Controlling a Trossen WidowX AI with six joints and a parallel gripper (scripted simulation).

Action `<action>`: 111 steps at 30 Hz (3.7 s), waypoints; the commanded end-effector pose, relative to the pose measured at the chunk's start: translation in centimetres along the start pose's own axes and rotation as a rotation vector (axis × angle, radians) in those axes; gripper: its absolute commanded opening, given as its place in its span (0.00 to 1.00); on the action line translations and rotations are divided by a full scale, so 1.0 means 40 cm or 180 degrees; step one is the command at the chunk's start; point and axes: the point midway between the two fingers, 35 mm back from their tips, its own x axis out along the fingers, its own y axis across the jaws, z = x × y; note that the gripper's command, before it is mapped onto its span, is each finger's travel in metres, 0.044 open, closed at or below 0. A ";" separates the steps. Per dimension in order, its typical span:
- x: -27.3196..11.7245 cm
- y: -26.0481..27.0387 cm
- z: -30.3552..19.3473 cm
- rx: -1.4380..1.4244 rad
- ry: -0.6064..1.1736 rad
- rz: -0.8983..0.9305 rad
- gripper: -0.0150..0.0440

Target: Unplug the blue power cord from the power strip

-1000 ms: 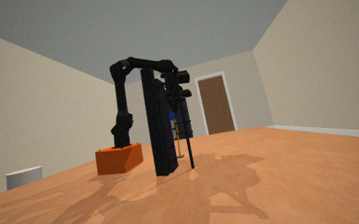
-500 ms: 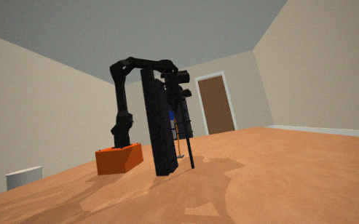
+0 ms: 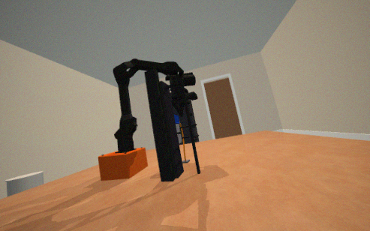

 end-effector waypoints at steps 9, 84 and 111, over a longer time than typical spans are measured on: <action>0.002 0.001 -0.001 0.0008 0.0008 -0.0007 0.25; -0.019 -0.002 -0.165 0.0007 0.0027 -0.0007 0.53; 0.011 0.004 -0.206 0.0007 0.0031 -0.0008 0.53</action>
